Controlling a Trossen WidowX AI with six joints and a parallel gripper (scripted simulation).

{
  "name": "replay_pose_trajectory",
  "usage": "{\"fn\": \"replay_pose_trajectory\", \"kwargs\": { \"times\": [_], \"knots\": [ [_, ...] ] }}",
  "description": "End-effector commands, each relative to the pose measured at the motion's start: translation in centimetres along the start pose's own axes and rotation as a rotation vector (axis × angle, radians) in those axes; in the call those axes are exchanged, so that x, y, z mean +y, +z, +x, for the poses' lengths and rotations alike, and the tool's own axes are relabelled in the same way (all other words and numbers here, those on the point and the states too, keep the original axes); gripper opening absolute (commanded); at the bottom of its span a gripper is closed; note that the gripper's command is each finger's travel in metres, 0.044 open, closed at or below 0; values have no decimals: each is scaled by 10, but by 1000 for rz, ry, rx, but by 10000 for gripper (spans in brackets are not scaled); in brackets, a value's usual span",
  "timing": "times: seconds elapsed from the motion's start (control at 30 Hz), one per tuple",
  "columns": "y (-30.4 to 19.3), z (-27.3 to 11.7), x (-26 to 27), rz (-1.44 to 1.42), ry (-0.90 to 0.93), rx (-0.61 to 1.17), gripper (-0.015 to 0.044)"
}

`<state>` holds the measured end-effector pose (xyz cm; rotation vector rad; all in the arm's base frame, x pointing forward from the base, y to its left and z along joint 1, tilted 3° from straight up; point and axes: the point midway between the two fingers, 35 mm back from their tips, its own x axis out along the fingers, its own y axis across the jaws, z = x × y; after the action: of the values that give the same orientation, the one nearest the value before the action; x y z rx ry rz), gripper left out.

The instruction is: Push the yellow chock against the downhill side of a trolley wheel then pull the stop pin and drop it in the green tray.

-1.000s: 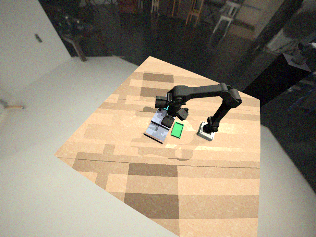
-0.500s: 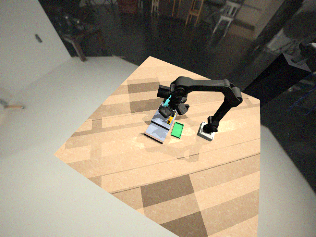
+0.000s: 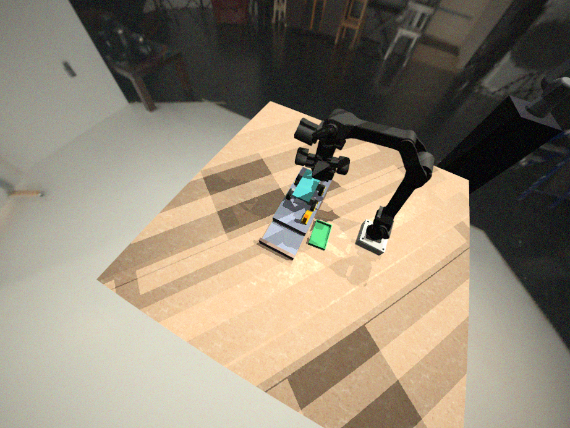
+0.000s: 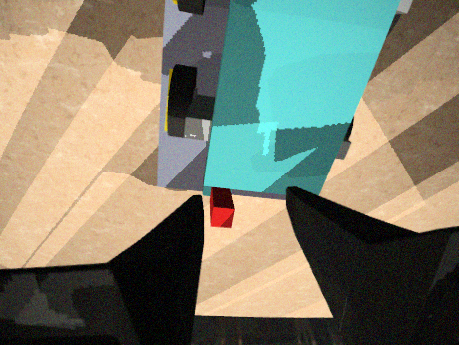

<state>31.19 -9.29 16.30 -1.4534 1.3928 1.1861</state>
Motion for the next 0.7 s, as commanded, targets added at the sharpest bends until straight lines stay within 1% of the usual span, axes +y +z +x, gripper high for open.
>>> {"fn": "replay_pose_trajectory", "kwargs": {
  "times": [0.0, 0.33, 0.67],
  "knots": [
    [-28, 3, 9, 229, 30, 39, 190],
    [-28, 4, 9, 229, 30, 39, 190],
    [-29, 18, 9, 229, 30, 39, 190]
  ]
}}
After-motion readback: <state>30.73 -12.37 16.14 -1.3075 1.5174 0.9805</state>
